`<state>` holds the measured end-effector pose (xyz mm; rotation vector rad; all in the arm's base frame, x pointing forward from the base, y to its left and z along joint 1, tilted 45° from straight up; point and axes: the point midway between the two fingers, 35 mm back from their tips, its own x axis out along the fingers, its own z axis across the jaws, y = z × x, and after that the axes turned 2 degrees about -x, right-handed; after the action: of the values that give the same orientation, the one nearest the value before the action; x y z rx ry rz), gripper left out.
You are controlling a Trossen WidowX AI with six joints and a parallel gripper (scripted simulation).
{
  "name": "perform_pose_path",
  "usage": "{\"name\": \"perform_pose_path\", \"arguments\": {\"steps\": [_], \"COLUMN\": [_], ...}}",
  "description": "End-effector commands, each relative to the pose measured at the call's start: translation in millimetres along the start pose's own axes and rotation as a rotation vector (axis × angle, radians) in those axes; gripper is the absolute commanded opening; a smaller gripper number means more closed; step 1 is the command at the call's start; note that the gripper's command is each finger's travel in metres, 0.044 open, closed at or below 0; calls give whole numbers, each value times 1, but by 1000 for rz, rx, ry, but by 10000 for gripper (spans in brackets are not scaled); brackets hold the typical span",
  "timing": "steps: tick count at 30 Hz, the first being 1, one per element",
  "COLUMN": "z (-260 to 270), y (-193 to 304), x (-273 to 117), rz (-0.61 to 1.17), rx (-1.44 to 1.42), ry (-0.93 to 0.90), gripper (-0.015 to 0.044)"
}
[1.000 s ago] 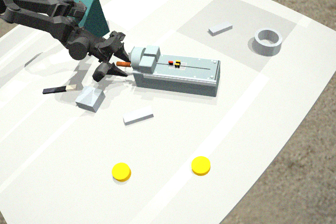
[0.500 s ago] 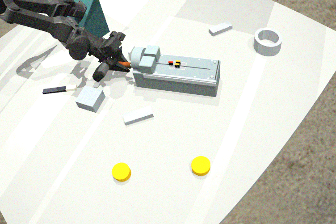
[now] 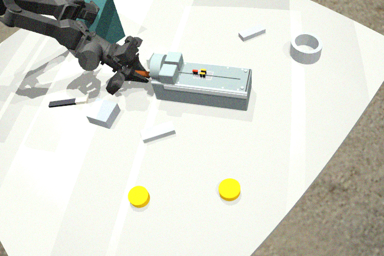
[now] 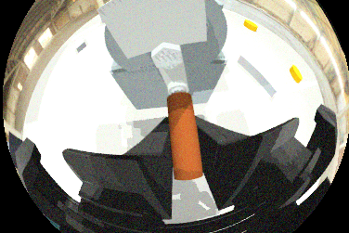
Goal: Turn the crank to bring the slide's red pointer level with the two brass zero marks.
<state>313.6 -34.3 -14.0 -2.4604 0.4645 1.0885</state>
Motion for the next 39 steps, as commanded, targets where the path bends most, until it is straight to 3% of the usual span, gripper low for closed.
{"name": "perform_pose_path", "arguments": {"steps": [1,39], "z": [-9,-14], "y": [-1,-3], "x": [-1,-4], "rz": [0,0], "rx": [1,1], "ry": [23,24], "gripper": [0,0]}}
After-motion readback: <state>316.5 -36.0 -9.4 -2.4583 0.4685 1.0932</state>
